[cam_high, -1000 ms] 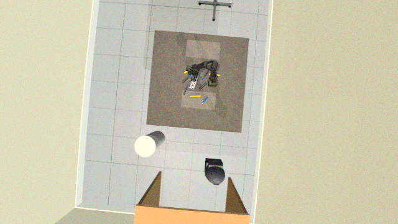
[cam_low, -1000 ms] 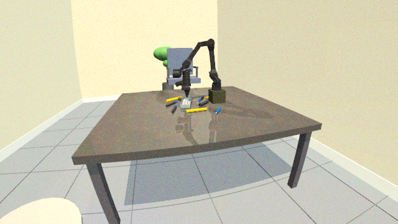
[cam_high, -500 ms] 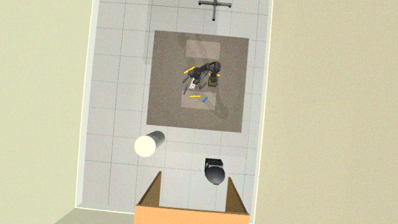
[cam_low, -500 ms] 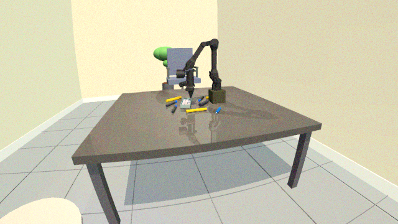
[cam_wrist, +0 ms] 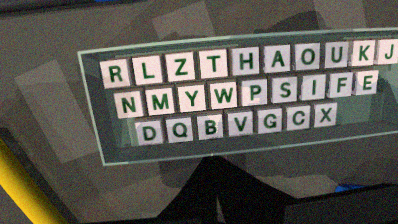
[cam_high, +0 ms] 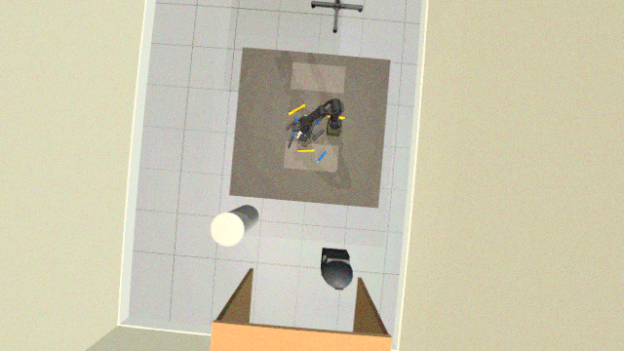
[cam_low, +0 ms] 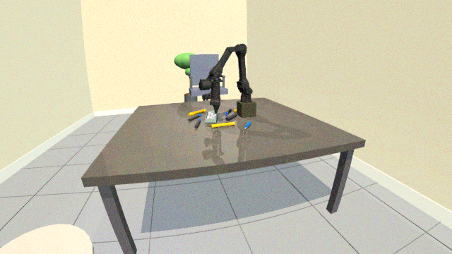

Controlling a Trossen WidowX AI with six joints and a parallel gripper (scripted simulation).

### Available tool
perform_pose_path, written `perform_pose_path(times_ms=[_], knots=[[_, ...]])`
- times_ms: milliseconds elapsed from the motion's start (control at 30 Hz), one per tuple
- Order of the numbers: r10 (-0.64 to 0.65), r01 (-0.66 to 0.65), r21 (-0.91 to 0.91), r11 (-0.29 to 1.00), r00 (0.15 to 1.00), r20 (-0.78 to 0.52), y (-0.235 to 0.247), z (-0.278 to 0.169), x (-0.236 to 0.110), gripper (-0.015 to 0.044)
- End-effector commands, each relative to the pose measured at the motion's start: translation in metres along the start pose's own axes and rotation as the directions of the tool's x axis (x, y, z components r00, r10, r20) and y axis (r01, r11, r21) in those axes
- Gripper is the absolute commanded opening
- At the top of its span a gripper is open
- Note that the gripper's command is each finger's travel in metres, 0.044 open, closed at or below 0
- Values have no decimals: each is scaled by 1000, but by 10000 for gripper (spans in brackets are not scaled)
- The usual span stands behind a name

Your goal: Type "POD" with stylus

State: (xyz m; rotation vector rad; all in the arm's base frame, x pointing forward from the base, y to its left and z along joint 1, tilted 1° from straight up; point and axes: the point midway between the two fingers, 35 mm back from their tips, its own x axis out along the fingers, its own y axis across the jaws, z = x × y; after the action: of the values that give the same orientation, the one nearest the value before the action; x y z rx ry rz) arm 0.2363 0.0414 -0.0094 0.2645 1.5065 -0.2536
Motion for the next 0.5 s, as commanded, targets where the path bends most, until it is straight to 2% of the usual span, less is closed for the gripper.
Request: perform_pose_path(times_ms=[0,167,333,467], knots=[[-8,8,9,1000,1000,-6,3,0,2,0],[-8,8,9,1000,1000,-6,3,0,-1,0],[-8,8,9,1000,1000,-6,4,1,-56,0],[-8,8,9,1000,1000,-6,3,0,-59,0]])
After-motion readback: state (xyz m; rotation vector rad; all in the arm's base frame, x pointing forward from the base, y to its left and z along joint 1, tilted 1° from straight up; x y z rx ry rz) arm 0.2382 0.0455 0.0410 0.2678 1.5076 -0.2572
